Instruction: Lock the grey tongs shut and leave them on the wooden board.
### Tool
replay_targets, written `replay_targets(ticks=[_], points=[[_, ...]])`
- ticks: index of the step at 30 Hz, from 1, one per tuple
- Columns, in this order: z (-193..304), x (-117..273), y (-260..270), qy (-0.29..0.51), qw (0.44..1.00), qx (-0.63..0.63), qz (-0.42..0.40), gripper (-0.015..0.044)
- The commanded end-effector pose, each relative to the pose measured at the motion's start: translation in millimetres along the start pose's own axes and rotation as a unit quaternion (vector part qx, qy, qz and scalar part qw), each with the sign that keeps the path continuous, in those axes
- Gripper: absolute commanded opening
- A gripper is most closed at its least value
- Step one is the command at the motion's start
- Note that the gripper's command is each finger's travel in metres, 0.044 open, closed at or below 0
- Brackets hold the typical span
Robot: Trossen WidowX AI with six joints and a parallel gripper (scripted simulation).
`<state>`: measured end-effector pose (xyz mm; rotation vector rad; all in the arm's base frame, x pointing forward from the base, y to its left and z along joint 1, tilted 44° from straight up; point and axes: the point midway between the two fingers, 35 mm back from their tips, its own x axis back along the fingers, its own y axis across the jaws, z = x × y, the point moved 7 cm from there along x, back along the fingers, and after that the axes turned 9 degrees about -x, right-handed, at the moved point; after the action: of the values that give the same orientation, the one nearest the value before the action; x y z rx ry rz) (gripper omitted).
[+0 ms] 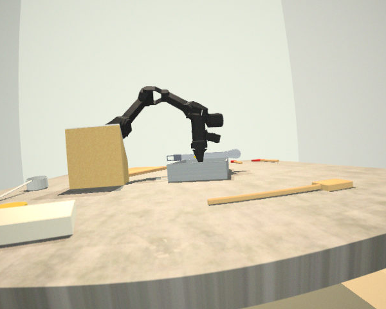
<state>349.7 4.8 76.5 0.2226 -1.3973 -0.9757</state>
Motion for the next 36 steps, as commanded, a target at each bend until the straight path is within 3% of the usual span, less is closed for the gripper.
replay_targets(ticks=[1,9,14,21,36], points=[[-0.3,0.1,0.5,0.000,1.000,0.002,-0.002,0.0022],[-0.3,0.1,0.5,0.000,1.000,0.002,-0.002,-0.0150],[-1.6,7.7,0.4,0.000,1.000,0.001,-0.001,-0.0150],[-2.0,95.0,-1.0,0.001,1.000,-0.002,0.000,-0.0150],[1.2,94.5,1.8,0.005,1.000,0.000,0.000,-0.0150]])
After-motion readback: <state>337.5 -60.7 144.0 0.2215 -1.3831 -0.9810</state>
